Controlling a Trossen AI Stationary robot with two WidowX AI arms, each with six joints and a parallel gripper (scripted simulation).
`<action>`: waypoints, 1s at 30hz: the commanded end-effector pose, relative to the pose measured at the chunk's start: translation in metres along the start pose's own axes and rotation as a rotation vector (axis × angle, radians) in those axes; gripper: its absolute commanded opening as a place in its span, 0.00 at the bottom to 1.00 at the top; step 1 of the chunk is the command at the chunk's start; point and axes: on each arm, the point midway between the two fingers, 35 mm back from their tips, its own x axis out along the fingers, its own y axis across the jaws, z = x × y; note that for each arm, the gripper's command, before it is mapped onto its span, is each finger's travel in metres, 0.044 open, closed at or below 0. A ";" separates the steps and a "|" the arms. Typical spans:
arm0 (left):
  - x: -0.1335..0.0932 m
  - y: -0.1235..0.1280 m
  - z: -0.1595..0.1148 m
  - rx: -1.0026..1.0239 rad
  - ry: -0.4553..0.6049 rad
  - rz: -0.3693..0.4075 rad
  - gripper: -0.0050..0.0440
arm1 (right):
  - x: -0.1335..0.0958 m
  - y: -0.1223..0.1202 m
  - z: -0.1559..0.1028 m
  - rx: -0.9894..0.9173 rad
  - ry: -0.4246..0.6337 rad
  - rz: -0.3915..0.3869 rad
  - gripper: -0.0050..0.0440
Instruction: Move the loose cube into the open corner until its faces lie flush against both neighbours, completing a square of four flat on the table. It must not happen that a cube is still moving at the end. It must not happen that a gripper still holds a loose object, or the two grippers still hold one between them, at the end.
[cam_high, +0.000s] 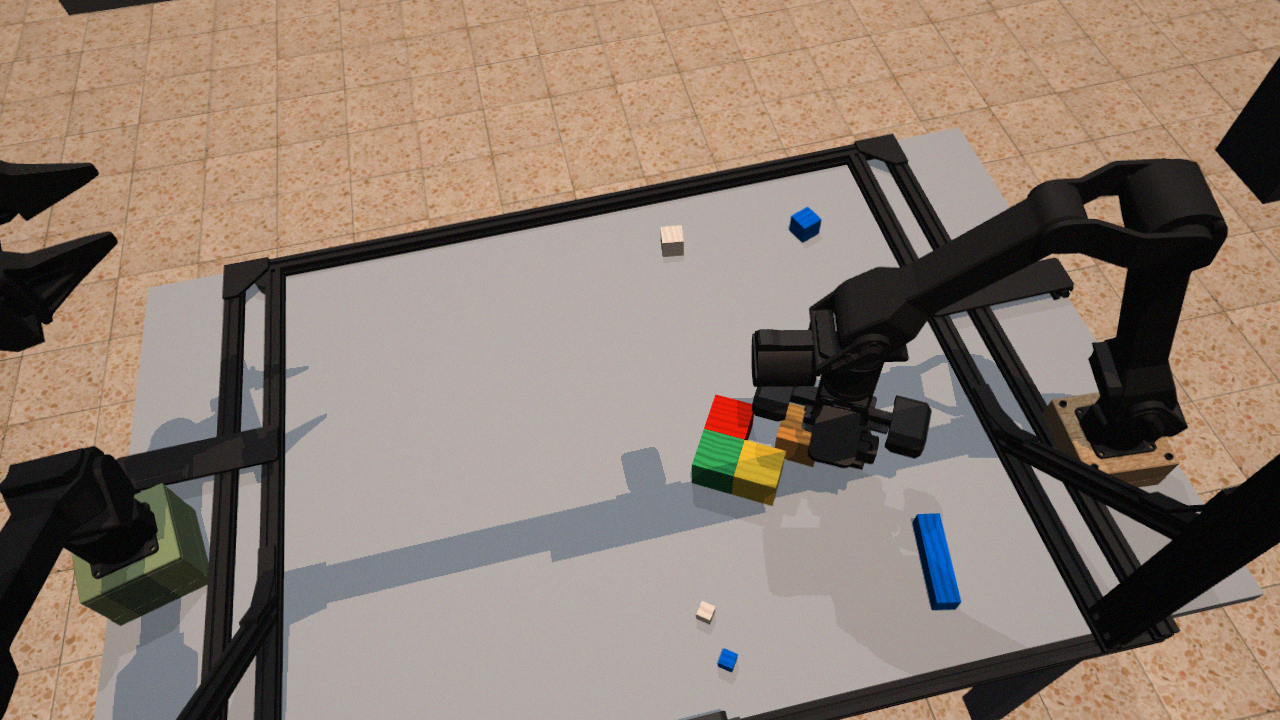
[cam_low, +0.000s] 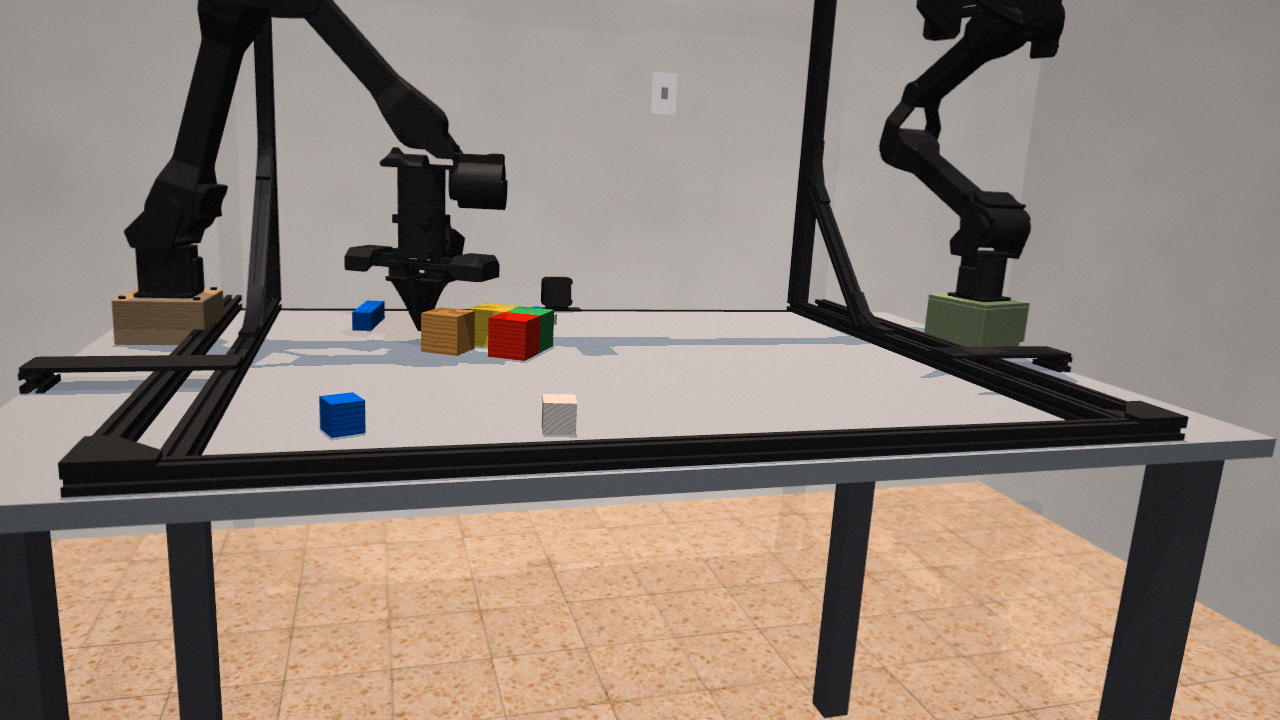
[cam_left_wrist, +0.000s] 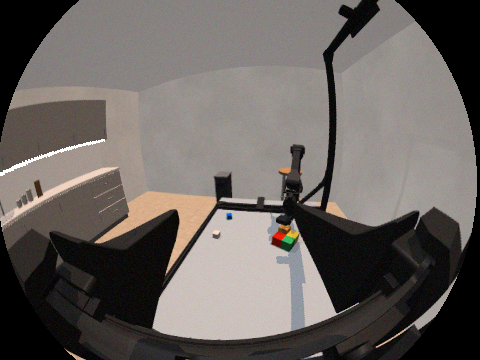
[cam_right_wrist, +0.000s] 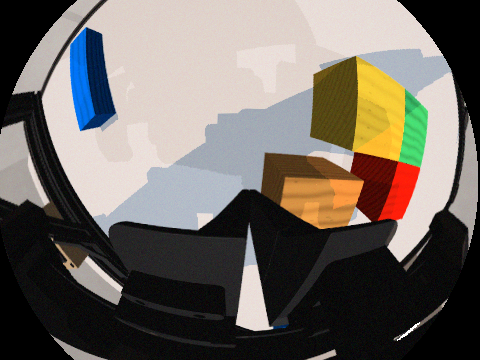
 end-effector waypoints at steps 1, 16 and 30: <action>0.000 -0.001 0.000 -0.004 0.000 -0.002 0.92 | 0.001 -0.004 0.000 -0.005 0.005 0.001 0.10; 0.000 -0.001 0.000 -0.004 0.000 -0.002 0.92 | 0.001 -0.011 0.000 -0.005 0.005 0.001 0.10; 0.000 -0.001 0.000 -0.004 0.000 -0.002 0.92 | 0.001 -0.005 0.000 -0.004 0.004 0.001 0.10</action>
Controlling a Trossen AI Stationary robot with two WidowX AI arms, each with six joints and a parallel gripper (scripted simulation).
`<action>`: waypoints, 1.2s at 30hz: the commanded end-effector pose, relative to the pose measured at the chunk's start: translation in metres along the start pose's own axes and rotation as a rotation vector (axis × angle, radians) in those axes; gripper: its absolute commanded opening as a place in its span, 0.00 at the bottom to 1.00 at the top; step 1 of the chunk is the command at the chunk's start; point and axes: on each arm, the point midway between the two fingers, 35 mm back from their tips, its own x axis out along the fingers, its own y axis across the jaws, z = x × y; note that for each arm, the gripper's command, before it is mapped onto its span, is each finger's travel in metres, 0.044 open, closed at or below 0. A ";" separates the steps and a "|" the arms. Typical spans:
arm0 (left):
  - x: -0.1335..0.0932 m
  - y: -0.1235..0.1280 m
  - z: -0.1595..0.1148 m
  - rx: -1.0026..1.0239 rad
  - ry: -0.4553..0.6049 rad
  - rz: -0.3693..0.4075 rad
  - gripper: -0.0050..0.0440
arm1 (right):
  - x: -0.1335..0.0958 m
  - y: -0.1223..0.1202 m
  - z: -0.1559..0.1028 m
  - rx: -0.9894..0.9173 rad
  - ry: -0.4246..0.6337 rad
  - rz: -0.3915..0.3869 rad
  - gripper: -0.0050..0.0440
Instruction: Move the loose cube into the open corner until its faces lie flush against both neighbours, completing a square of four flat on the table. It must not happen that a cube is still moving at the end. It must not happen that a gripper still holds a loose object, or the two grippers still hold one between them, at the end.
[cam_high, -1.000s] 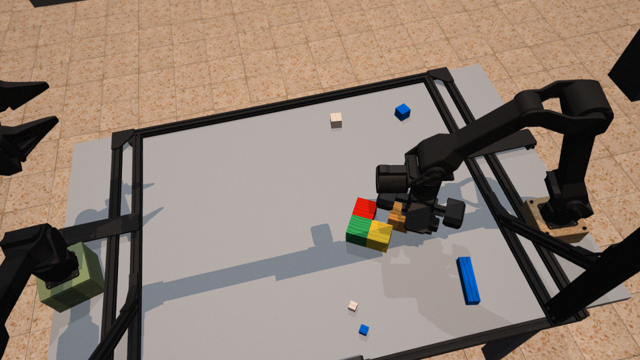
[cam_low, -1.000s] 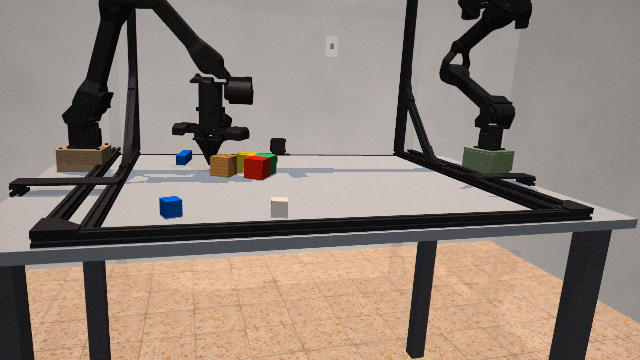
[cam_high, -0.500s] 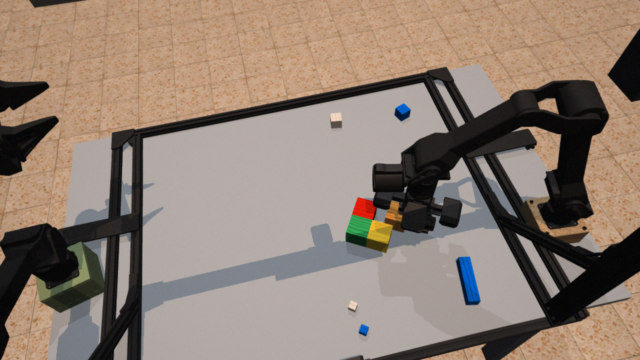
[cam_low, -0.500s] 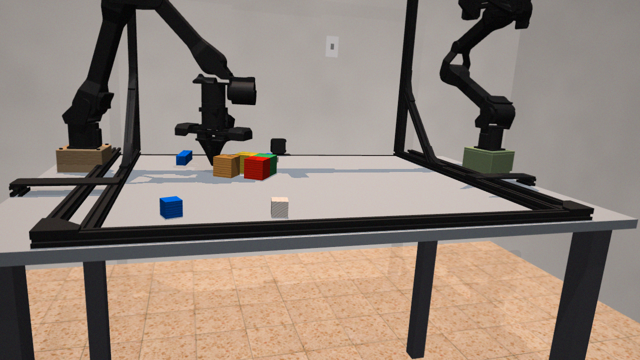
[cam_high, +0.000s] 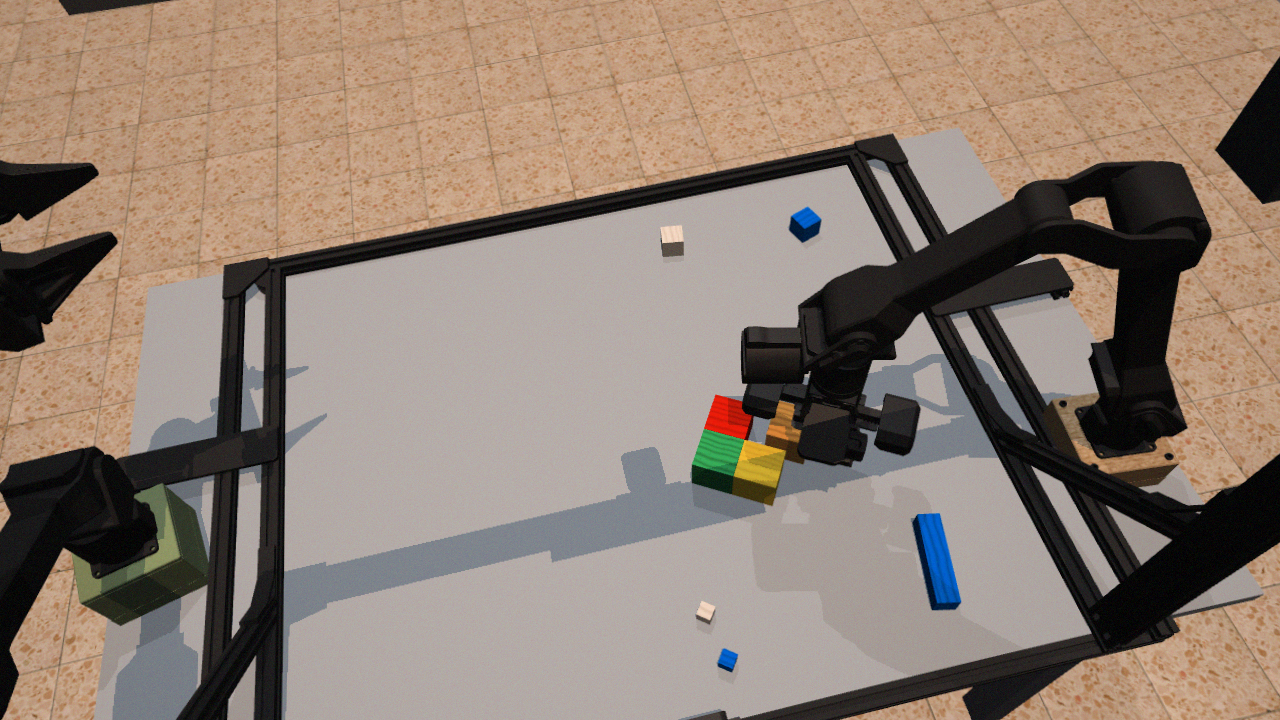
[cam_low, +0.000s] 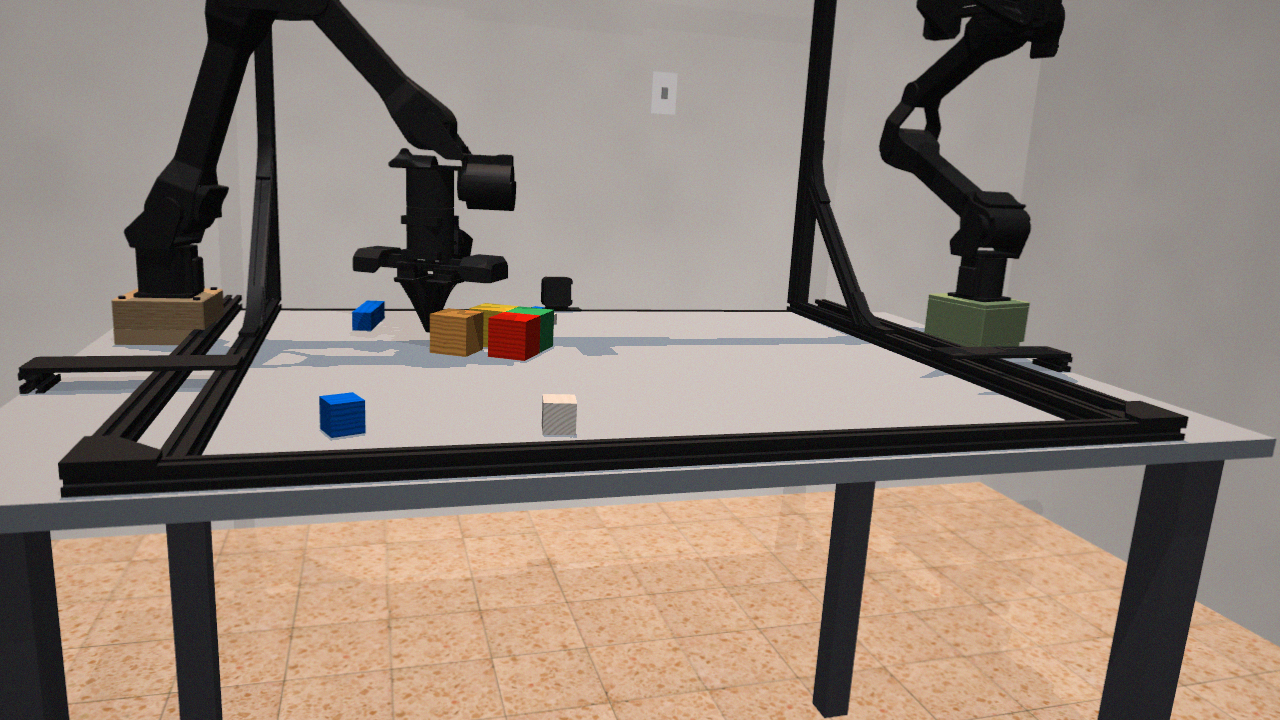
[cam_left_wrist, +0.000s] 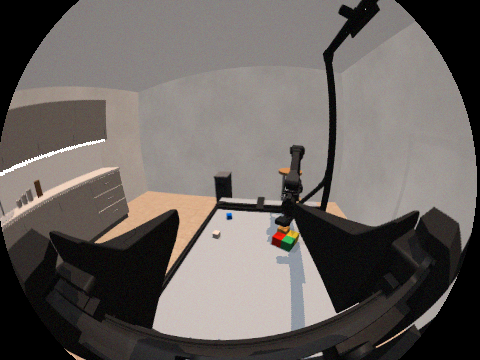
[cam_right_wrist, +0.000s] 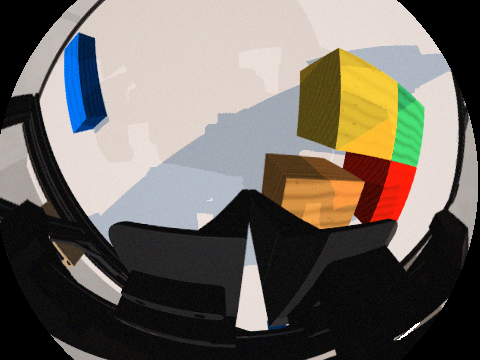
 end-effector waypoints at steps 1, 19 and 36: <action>0.000 -0.001 0.000 -0.004 0.000 -0.002 0.92 | 0.000 0.010 0.000 -0.002 0.004 0.001 0.10; 0.000 -0.001 0.000 -0.004 0.000 -0.002 0.92 | -0.007 0.048 0.000 0.001 0.000 0.001 0.10; 0.000 -0.001 0.000 -0.004 0.000 -0.002 0.92 | -0.046 0.047 -0.001 -0.003 0.004 0.012 0.10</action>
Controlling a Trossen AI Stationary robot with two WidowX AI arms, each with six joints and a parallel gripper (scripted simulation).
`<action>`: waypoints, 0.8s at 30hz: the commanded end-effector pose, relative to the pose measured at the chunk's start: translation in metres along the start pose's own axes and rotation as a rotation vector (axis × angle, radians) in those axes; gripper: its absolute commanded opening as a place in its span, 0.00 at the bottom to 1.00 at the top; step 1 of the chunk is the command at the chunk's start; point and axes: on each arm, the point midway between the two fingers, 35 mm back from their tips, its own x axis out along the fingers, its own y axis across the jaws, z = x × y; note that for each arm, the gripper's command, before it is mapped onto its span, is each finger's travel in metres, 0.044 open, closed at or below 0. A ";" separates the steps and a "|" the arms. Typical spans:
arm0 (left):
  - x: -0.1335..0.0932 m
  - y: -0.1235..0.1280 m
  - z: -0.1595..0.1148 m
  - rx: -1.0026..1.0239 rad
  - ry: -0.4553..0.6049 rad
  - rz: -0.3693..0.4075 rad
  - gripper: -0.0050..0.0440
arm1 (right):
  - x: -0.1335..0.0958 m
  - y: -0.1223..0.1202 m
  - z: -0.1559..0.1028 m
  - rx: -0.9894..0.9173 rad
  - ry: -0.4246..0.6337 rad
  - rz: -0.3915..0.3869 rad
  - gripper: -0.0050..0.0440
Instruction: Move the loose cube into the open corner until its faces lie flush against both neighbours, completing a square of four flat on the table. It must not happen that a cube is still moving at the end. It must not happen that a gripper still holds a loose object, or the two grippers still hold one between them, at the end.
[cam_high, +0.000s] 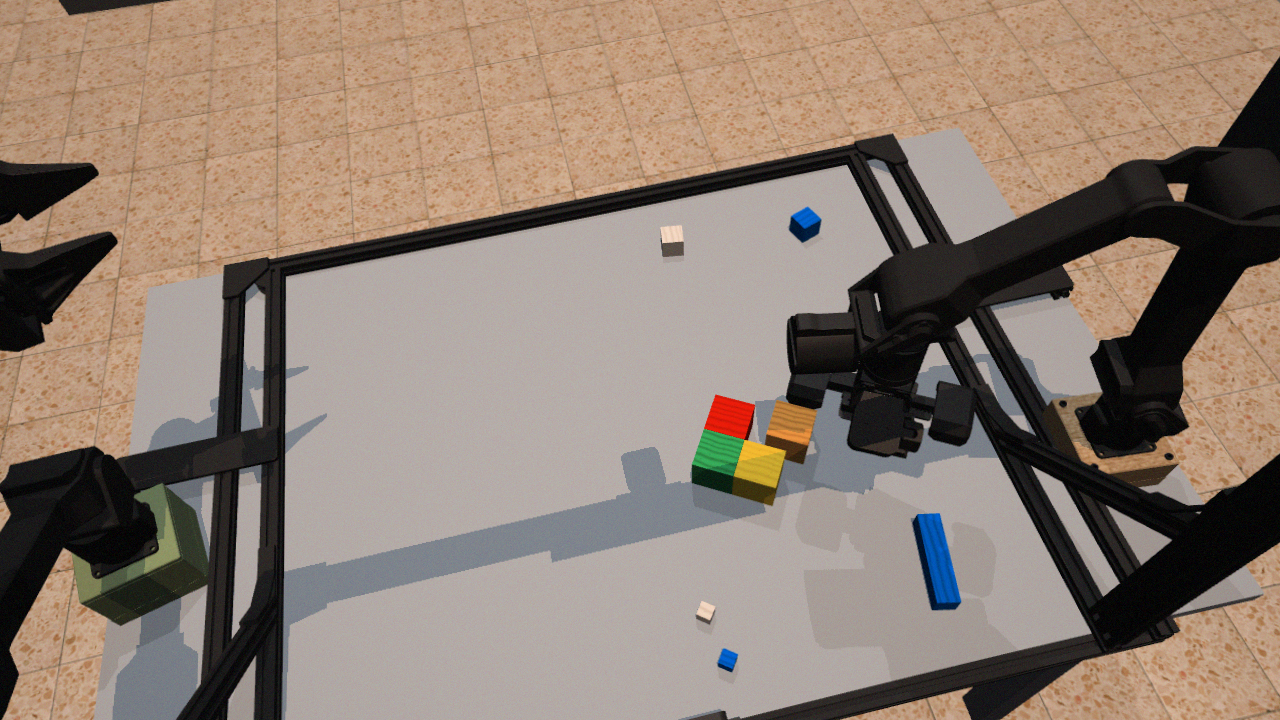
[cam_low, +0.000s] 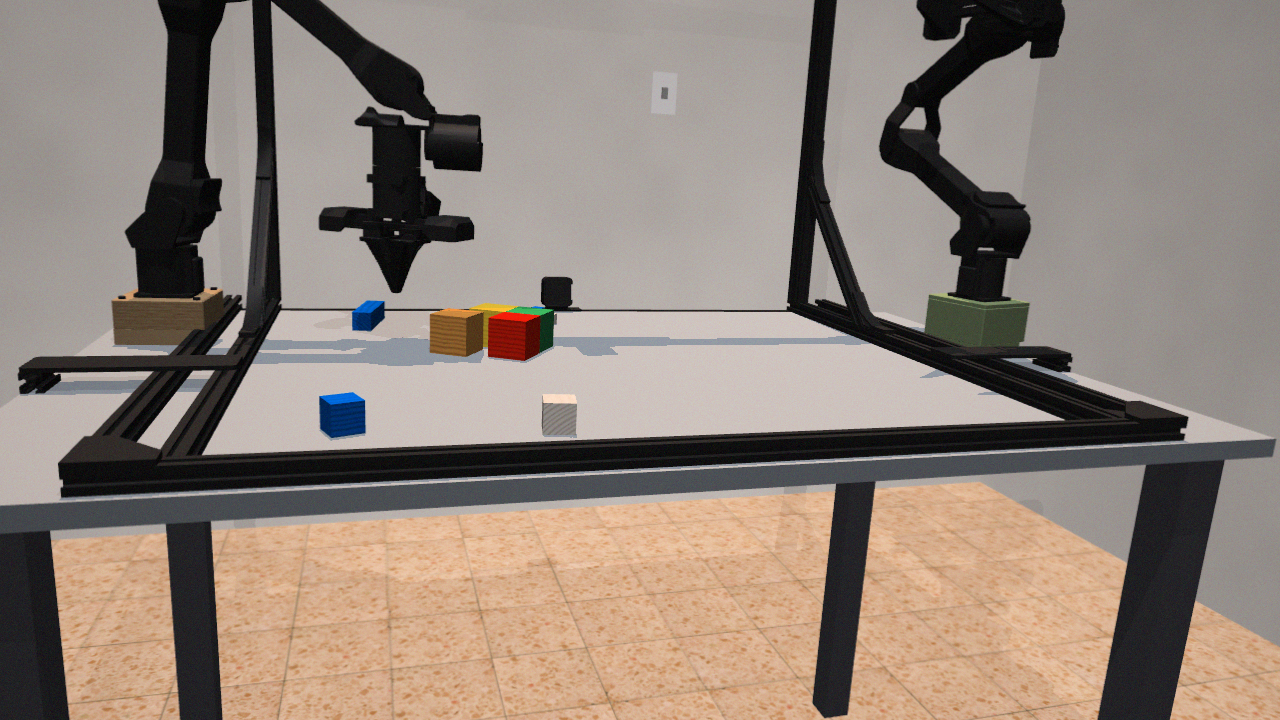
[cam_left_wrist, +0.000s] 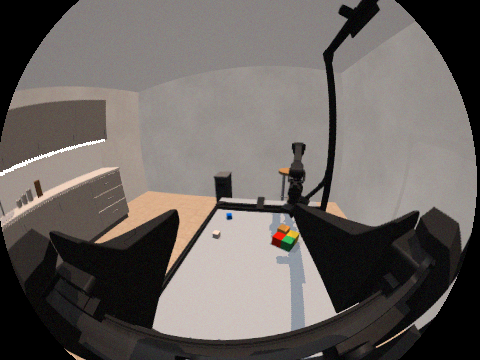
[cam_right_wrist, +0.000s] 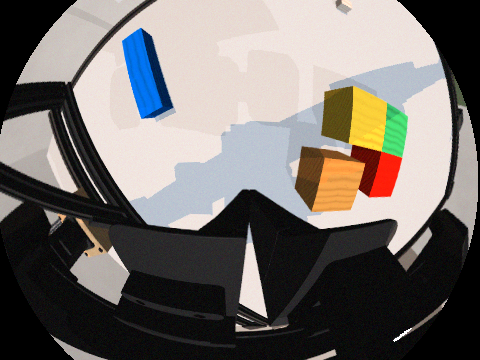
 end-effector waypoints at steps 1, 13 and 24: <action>0.000 0.000 0.000 -0.004 0.000 -0.002 0.92 | -0.001 0.001 0.000 0.000 0.000 0.001 0.10; 0.000 0.000 0.000 -0.004 0.000 -0.002 0.92 | 0.047 0.001 0.000 -0.001 0.001 -0.011 0.10; 0.000 0.000 0.000 -0.004 0.000 -0.002 0.92 | 0.047 0.001 0.000 -0.001 0.001 -0.011 0.10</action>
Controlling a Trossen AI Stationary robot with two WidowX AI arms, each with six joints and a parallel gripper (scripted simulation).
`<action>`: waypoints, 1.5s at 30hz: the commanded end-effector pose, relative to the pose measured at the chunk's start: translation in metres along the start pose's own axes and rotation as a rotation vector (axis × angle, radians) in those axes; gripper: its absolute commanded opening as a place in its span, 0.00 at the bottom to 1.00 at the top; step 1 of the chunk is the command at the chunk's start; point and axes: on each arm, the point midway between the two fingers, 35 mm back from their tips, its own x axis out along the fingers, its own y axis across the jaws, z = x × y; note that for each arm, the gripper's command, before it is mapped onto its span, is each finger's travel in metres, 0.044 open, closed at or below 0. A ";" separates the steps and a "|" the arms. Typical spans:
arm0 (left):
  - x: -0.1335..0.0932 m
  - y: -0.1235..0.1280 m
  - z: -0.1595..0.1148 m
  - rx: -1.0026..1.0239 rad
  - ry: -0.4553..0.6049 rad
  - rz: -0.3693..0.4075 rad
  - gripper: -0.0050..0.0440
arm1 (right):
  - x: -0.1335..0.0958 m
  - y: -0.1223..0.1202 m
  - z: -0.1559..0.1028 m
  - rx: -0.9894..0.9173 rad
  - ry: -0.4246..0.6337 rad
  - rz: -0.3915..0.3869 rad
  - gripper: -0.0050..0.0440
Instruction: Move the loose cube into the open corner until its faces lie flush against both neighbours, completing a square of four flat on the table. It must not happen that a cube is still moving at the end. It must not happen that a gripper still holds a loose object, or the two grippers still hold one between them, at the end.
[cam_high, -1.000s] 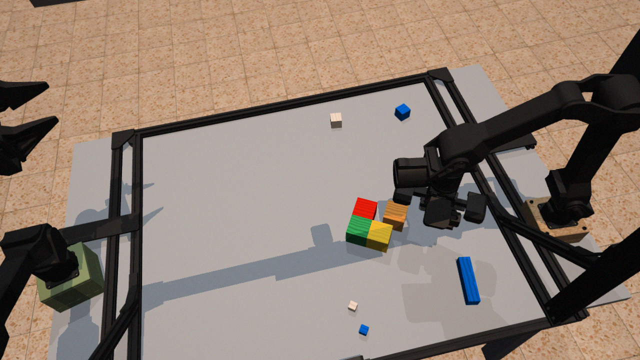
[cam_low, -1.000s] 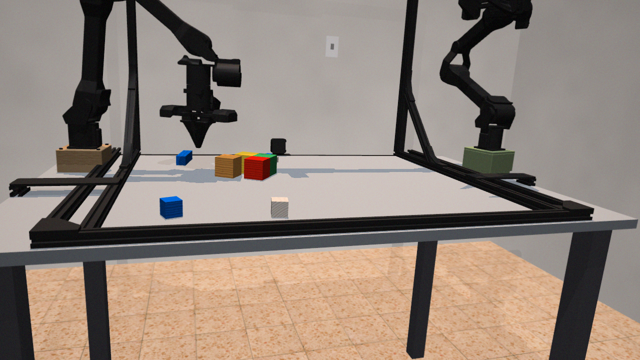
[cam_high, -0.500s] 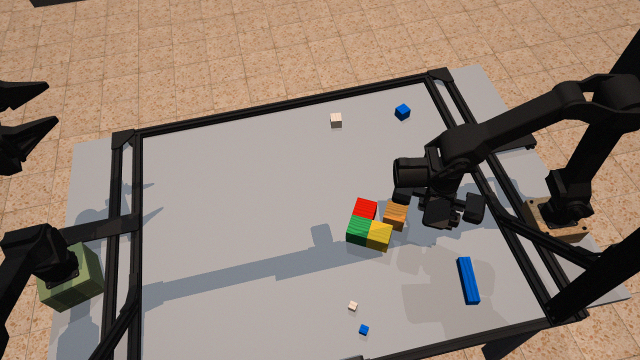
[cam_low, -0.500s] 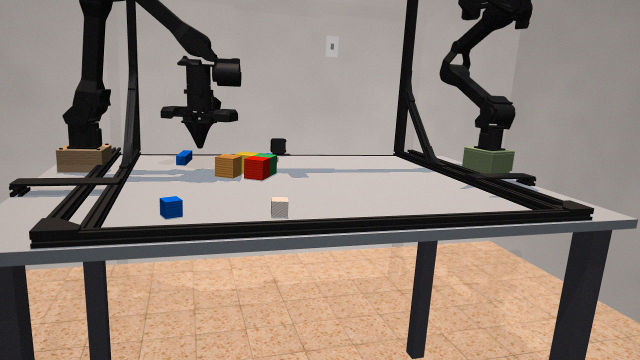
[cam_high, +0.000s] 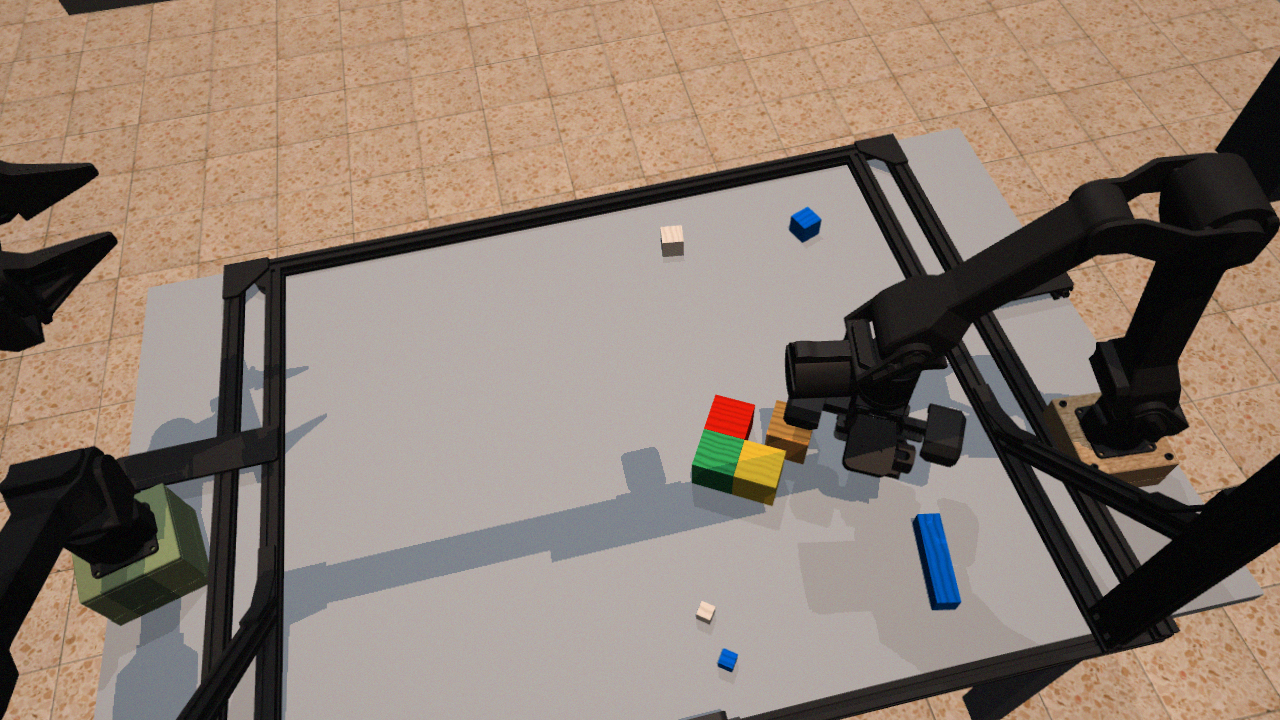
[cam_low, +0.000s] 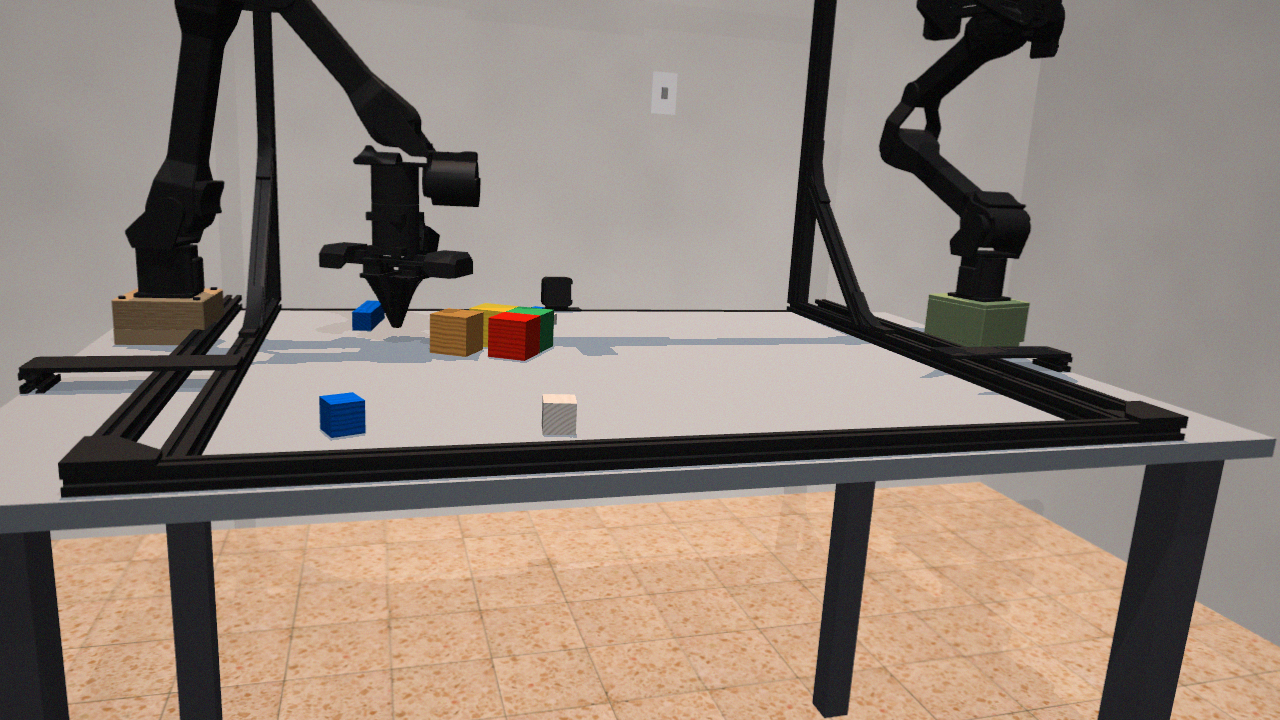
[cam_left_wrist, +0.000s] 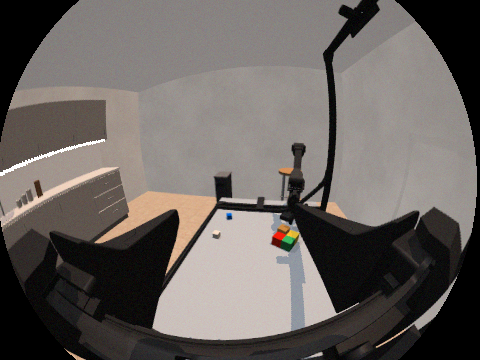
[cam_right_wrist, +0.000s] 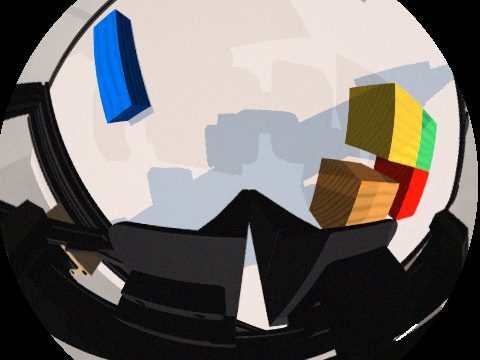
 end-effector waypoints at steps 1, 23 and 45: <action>0.000 0.000 0.000 -0.004 0.000 -0.002 0.92 | 0.002 0.001 -0.001 0.002 0.005 0.003 0.10; 0.000 0.000 0.000 -0.004 0.000 -0.002 0.92 | 0.002 -0.010 -0.001 0.002 0.005 0.003 0.10; 0.000 0.000 0.000 -0.004 0.000 -0.002 0.92 | 0.002 -0.022 -0.001 0.002 0.005 0.003 0.10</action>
